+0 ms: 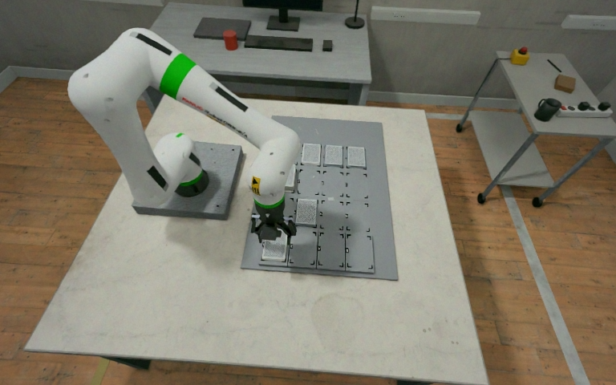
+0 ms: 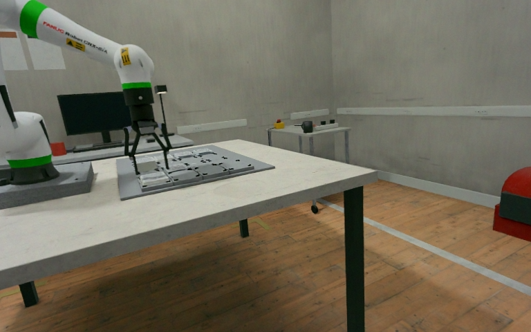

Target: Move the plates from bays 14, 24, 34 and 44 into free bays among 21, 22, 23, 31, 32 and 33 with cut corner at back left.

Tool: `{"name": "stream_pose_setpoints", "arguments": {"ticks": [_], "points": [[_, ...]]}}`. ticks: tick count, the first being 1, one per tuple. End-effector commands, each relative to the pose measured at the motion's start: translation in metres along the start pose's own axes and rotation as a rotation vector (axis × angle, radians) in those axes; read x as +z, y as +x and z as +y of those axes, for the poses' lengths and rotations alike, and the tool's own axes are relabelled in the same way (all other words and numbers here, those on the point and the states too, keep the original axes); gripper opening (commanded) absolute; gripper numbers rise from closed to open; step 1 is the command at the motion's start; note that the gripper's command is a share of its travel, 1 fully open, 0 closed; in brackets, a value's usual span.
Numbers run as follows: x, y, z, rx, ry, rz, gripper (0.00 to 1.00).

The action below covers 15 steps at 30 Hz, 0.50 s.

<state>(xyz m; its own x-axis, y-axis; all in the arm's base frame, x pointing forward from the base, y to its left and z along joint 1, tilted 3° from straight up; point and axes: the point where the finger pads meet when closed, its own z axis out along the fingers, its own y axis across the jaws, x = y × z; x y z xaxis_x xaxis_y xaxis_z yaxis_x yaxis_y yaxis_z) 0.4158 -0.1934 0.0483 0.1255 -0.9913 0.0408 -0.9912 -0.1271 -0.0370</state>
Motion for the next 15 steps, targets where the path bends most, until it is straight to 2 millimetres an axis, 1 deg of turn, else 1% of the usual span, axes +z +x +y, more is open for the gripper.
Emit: {"name": "stream_pose_setpoints", "arguments": {"ticks": [1, 6, 15], "points": [[0.0025, 0.0003, -0.0005, 0.000, 0.001, 0.001, 0.70], [0.0084, 0.0003, -0.0005, 0.000, 0.001, 0.001, 0.70], [0.0084, 0.0003, -0.0005, 0.000, 0.001, 0.001, 0.70]]}}
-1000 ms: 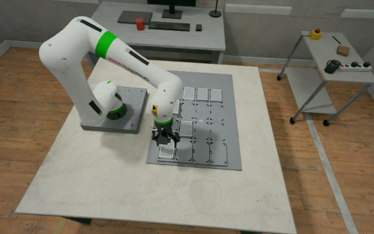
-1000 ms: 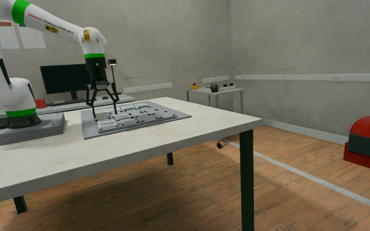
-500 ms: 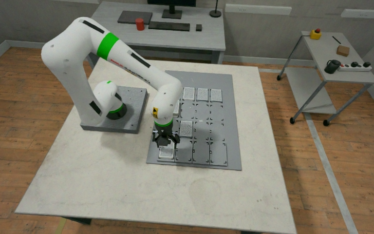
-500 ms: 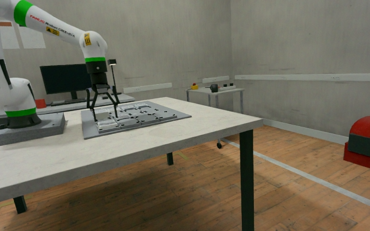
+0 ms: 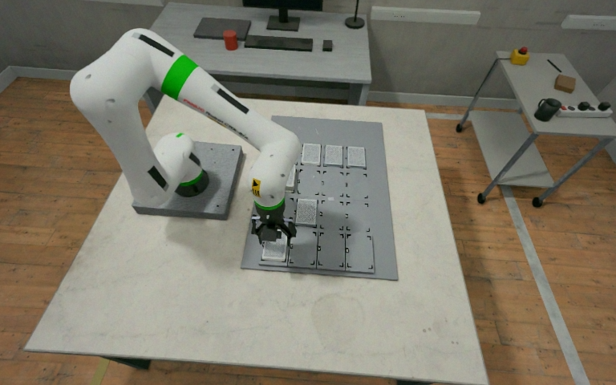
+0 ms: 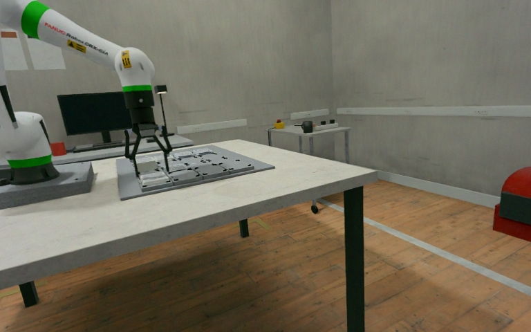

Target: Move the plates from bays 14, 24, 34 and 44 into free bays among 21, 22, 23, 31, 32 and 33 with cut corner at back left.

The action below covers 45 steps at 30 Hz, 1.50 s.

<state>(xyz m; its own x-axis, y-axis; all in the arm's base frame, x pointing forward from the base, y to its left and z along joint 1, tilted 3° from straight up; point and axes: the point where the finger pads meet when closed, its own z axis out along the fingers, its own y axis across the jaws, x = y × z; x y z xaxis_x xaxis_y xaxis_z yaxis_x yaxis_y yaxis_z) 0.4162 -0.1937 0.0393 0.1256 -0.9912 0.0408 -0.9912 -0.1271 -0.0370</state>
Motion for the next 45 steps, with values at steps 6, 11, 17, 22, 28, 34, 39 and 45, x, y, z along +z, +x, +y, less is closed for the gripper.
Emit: {"name": "stream_pose_setpoints", "arguments": {"ticks": [6, 11, 17, 22, 28, 34, 39, 45], "points": [[-0.001, 0.000, 0.000, 0.000, 0.001, 0.001, 0.70], [0.002, 0.000, 0.000, 0.000, 0.001, 0.001, 0.70], [0.007, 0.000, 0.000, 0.000, 0.001, 0.001, 0.70], [0.014, 0.000, 0.000, 0.000, 0.001, 0.001, 0.70], [0.019, 0.000, 0.000, 0.000, 0.001, 0.001, 0.70], [0.019, 0.000, -0.001, 0.000, 0.001, 0.001, 0.70], [0.019, 0.000, -0.001, 0.000, 0.001, 0.001, 0.69], [0.019, 0.000, -0.001, 0.000, 0.001, 0.001, 0.67]]}}
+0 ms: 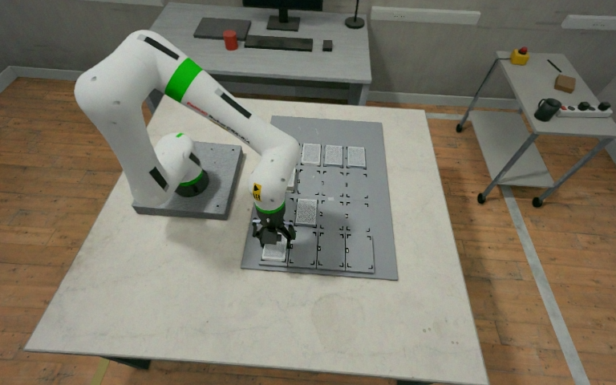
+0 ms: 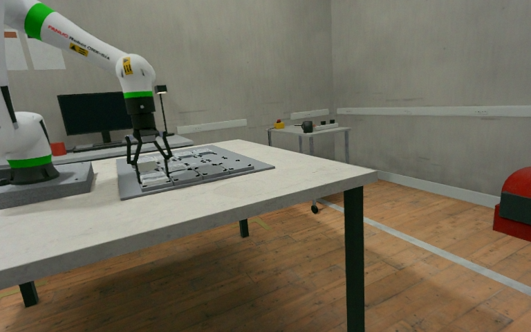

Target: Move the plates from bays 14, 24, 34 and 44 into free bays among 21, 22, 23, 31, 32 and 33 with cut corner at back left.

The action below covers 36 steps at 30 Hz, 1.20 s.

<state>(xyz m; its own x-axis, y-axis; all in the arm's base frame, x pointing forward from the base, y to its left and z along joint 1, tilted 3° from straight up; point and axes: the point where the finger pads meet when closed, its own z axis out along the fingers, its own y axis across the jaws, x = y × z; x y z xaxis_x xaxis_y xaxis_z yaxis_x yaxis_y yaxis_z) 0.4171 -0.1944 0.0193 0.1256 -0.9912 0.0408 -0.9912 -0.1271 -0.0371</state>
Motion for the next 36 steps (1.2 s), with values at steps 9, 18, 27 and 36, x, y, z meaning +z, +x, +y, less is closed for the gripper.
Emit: {"name": "stream_pose_setpoints", "arguments": {"ticks": [9, 18, 27, 36], "points": [[-0.0006, 0.0003, -0.0005, 0.000, 0.001, 0.001, 0.64], [-0.0006, 0.0003, -0.0005, 0.000, 0.001, 0.001, 0.62], [-0.0008, 0.0003, -0.0005, 0.000, 0.001, 0.001, 0.61], [-0.0008, 0.0003, -0.0004, 0.000, 0.001, 0.001, 0.61]]}}
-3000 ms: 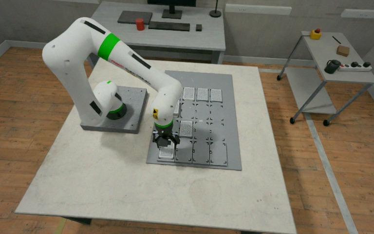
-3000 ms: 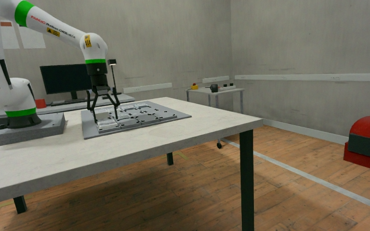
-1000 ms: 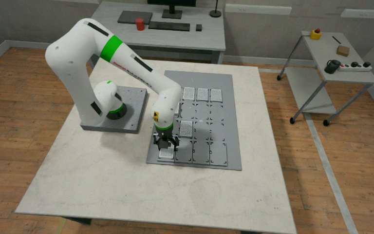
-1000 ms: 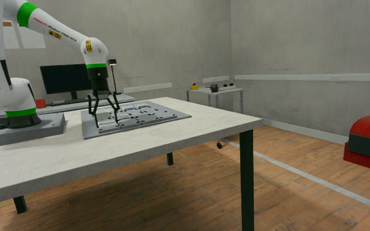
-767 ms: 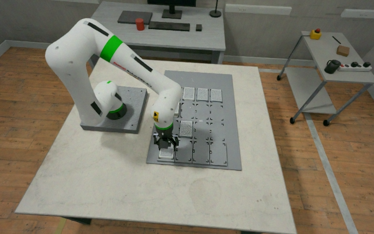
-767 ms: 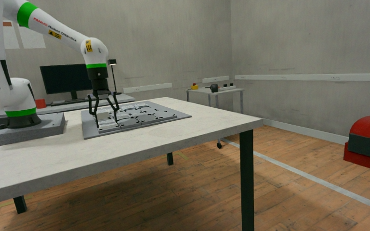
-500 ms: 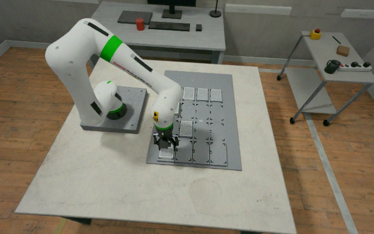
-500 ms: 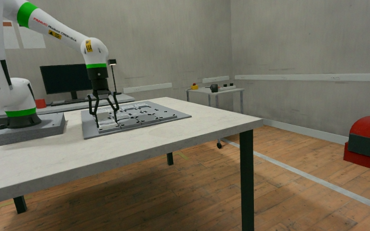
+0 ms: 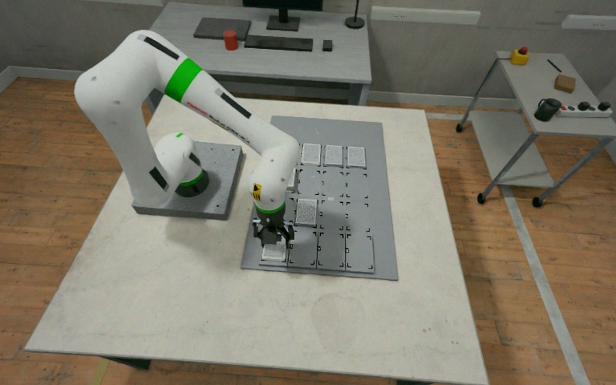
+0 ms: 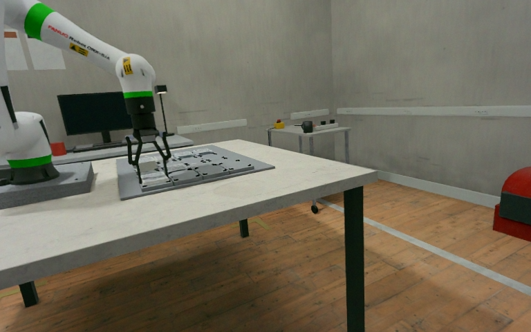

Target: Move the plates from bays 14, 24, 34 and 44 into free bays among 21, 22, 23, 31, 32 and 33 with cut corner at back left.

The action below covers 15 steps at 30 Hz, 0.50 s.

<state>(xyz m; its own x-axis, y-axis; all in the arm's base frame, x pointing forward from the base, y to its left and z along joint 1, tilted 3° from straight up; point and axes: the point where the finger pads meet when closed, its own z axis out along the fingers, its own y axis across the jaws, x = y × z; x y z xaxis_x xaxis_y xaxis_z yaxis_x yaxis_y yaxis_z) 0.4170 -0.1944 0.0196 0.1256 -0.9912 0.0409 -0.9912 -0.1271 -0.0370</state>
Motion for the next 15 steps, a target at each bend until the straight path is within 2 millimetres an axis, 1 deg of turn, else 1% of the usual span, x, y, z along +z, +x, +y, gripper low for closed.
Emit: {"name": "stream_pose_setpoints", "arguments": {"ticks": [1, 15], "points": [[-0.0006, 0.0003, -0.0005, 0.000, 0.001, 0.001, 0.61], [-0.0007, 0.0003, -0.0005, 0.000, 0.001, 0.001, 0.60]]}}
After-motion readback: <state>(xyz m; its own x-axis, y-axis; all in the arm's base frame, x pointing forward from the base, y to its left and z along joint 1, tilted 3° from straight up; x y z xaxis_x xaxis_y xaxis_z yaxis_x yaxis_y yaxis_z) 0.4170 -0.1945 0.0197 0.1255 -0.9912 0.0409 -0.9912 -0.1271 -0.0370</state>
